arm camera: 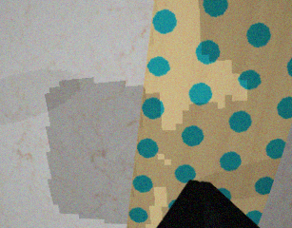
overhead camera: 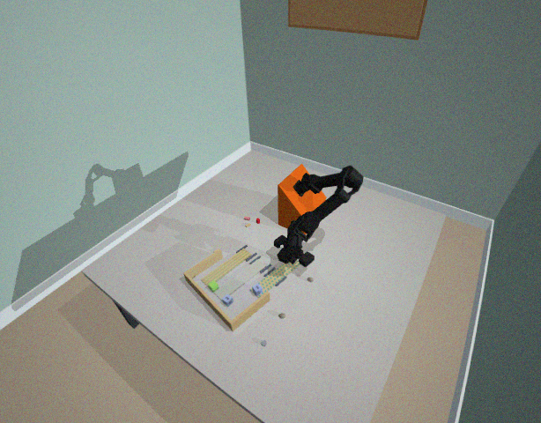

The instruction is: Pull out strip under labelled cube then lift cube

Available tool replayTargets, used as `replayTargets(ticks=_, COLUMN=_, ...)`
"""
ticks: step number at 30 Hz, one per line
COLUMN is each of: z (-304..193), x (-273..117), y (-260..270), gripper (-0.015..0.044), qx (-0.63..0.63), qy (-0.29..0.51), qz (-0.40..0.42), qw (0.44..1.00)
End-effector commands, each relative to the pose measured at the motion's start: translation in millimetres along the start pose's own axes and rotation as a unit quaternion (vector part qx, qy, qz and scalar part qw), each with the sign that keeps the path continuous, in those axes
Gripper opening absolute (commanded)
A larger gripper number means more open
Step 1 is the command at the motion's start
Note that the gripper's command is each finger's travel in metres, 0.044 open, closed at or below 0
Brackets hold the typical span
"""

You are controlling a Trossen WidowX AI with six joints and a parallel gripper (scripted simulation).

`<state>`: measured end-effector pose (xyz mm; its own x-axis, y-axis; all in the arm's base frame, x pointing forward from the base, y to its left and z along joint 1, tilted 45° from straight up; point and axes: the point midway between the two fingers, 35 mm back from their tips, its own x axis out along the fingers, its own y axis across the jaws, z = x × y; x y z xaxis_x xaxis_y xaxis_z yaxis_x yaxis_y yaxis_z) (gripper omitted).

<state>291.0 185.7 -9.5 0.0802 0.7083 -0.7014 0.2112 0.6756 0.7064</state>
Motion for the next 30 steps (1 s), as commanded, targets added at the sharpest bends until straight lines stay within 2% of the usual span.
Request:
replayTargets(ticks=1, z=-14.2, x=3.9, y=-1.3, gripper=0.0, qx=0.002, qy=0.012, qz=-0.003, qw=1.0)
replayTargets(ticks=30, z=-58.2, x=3.2, y=-0.8, gripper=0.0, qx=0.003, qy=0.013, qz=-0.003, qw=1.0)
